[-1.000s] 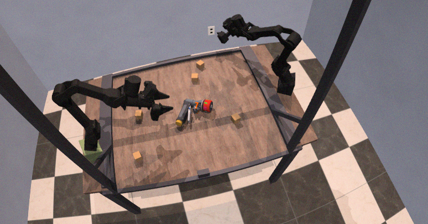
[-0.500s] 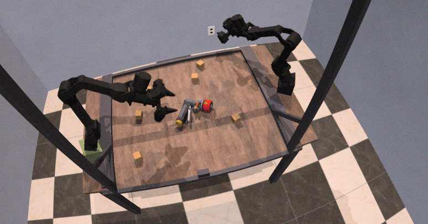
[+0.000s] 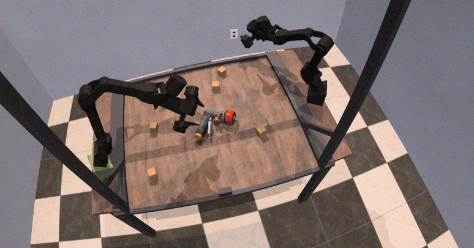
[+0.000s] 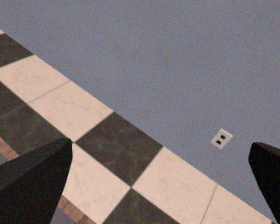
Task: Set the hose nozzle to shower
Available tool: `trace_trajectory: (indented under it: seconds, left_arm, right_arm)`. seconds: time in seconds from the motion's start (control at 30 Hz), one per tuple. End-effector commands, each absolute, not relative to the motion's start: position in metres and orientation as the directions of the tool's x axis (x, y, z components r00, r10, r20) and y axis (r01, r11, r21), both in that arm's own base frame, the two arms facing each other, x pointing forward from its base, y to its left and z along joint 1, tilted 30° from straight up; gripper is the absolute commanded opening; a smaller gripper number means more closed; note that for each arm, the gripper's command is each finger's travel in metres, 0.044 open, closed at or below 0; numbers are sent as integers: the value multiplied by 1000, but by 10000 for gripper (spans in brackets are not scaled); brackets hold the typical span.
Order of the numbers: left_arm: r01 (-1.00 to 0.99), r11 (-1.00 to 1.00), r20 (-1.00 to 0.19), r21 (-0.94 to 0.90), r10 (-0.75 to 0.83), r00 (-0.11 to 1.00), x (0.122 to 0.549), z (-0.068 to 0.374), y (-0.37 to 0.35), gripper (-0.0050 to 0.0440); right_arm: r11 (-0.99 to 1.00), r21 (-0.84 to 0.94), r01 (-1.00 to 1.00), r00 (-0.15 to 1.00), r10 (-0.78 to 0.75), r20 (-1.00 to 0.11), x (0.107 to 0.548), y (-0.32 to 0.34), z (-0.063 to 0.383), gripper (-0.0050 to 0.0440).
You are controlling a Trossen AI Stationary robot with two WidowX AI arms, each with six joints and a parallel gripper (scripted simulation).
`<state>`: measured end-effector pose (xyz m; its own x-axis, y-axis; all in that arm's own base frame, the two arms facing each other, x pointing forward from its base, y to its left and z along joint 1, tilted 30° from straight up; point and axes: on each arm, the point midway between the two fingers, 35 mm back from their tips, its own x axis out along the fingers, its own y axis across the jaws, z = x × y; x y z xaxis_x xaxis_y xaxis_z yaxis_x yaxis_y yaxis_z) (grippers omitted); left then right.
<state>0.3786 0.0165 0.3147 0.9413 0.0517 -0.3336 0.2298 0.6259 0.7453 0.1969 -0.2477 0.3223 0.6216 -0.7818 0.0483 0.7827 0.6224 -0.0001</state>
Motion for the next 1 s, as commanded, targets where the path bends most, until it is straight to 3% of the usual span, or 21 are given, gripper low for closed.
trace_trajectory:
  seconds: [0.0,0.43,0.97]
  left_arm:
    - [307,500,-392,809,70,918,388,321,21,367]
    - [574,62,-577,817,89,812,410,308,32,367]
    - [709,-493,-775,504,103,623,427,285,46,367]
  right_arm:
    - [625,4,780,623,-779,71,196,-246,331,408]
    - [625,4,780,623,-779,71,196,-246,331,408]
    - [625,4,780,623,-779,71,196,-246,331,408]
